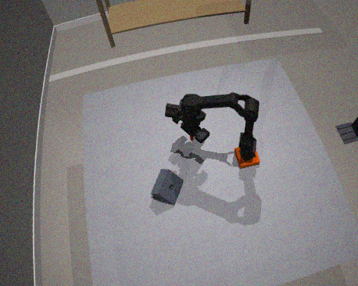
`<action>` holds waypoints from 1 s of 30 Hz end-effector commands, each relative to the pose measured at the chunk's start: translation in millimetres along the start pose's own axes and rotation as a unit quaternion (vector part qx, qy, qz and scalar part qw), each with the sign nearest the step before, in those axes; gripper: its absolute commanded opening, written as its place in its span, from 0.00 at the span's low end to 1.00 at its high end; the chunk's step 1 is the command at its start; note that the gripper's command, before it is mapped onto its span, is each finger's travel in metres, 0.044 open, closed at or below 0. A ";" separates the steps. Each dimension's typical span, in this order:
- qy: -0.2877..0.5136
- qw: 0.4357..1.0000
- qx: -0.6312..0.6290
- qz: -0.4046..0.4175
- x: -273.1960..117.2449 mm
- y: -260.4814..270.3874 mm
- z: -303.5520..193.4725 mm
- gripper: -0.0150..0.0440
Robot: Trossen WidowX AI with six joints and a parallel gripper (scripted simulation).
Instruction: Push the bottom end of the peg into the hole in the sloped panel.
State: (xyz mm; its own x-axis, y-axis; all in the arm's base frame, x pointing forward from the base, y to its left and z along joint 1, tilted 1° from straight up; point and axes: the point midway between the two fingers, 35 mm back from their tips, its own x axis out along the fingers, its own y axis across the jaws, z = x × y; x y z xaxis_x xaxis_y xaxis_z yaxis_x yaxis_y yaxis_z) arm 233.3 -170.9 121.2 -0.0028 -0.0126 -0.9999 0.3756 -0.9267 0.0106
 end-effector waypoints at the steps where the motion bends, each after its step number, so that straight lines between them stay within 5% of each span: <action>1: -0.006 1.000 -0.019 0.009 -0.8 -0.9 -3.5 0.25; 30: -0.037 0.988 -0.139 0.047 3.0 -12.4 -30.1 0.25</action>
State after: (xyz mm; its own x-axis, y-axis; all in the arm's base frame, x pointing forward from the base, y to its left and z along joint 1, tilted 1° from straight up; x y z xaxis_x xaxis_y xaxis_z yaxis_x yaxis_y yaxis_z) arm 255.0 -150.4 118.7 -0.0166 -0.1139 -0.9934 0.5910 -0.8025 0.0821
